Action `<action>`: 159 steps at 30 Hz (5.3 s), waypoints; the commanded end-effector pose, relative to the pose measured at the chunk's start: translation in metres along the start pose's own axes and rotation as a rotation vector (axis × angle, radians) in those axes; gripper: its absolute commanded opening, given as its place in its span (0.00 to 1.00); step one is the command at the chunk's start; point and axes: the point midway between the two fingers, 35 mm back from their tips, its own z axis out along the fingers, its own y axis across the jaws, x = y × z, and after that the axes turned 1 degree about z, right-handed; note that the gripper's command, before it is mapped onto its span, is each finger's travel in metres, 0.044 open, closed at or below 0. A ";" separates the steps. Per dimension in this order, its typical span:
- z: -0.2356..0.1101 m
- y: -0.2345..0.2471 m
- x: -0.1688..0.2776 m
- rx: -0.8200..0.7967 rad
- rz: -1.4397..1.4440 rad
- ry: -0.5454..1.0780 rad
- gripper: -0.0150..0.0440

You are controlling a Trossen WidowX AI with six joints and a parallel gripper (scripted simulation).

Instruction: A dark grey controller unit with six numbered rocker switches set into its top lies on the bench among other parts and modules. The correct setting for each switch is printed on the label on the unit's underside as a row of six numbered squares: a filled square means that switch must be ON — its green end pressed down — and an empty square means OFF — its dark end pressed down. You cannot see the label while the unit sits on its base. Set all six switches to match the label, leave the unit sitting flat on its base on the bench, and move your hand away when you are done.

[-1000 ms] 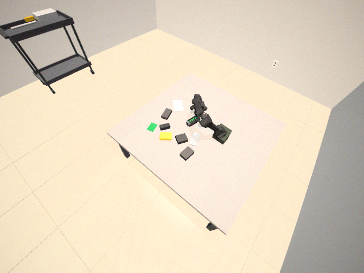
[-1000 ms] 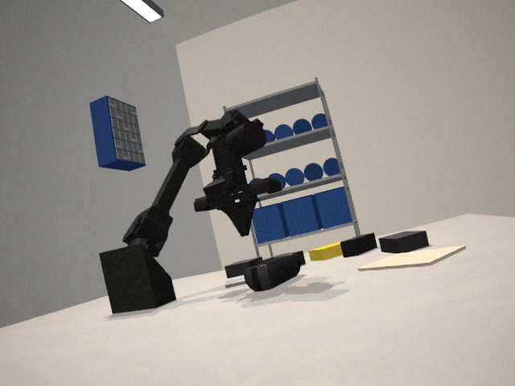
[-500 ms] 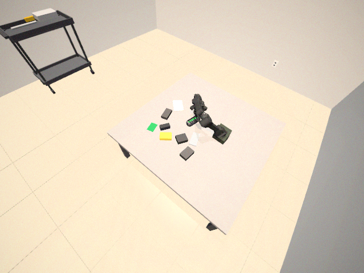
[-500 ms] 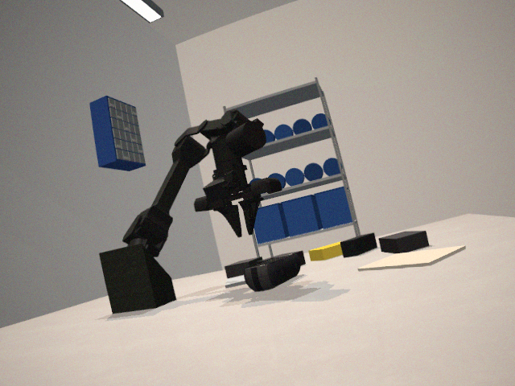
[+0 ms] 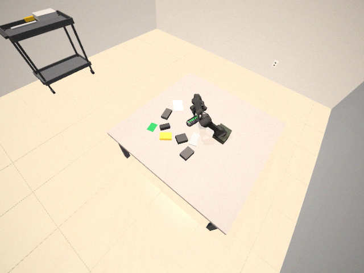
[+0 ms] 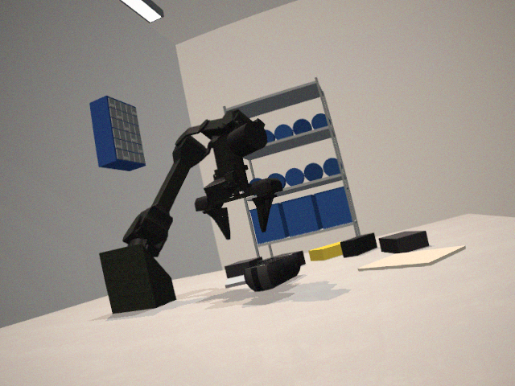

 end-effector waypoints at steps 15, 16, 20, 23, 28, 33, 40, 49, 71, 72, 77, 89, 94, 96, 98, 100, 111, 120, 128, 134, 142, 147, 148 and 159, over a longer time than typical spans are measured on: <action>0.049 0.105 -0.046 0.276 -0.013 -0.012 0.25; 0.049 0.105 -0.046 0.276 -0.013 -0.012 0.25; 0.049 0.105 -0.046 0.276 -0.013 -0.012 0.25; 0.049 0.105 -0.046 0.276 -0.013 -0.012 0.25; 0.053 0.106 -0.046 0.275 -0.013 -0.012 0.25; 0.061 0.107 -0.046 0.275 -0.013 -0.012 0.25; 0.072 0.108 -0.046 0.275 -0.013 -0.012 0.25; 0.087 0.108 -0.046 0.275 -0.013 -0.011 0.25; 0.101 0.105 -0.046 0.276 -0.014 -0.010 0.25; 0.101 0.104 -0.046 0.276 -0.013 -0.010 0.25; 0.101 0.102 -0.046 0.276 -0.013 -0.010 0.25; 0.101 0.098 -0.046 0.276 -0.013 -0.010 0.25; 0.101 0.096 -0.046 0.276 -0.013 -0.010 0.25; 0.101 0.095 -0.046 0.276 -0.013 -0.010 0.25; 0.101 0.094 -0.046 0.276 -0.013 -0.010 0.25; 0.101 0.092 -0.046 0.276 -0.013 -0.010 0.25; 0.101 0.079 -0.047 0.277 -0.013 -0.010 0.25; 0.101 0.068 -0.047 0.277 -0.012 -0.010 0.25; 0.102 0.058 -0.048 0.278 -0.012 -0.010 0.25; 0.102 0.051 -0.048 0.278 -0.011 -0.010 0.25; 0.097 0.056 -0.048 0.250 -0.022 -0.012 0.25; 0.076 0.082 -0.047 0.261 -0.018 -0.013 0.25; 0.071 0.087 -0.047 0.263 -0.017 -0.013 0.25; 0.047 0.103 -0.047 0.275 0.018 -0.008 0.25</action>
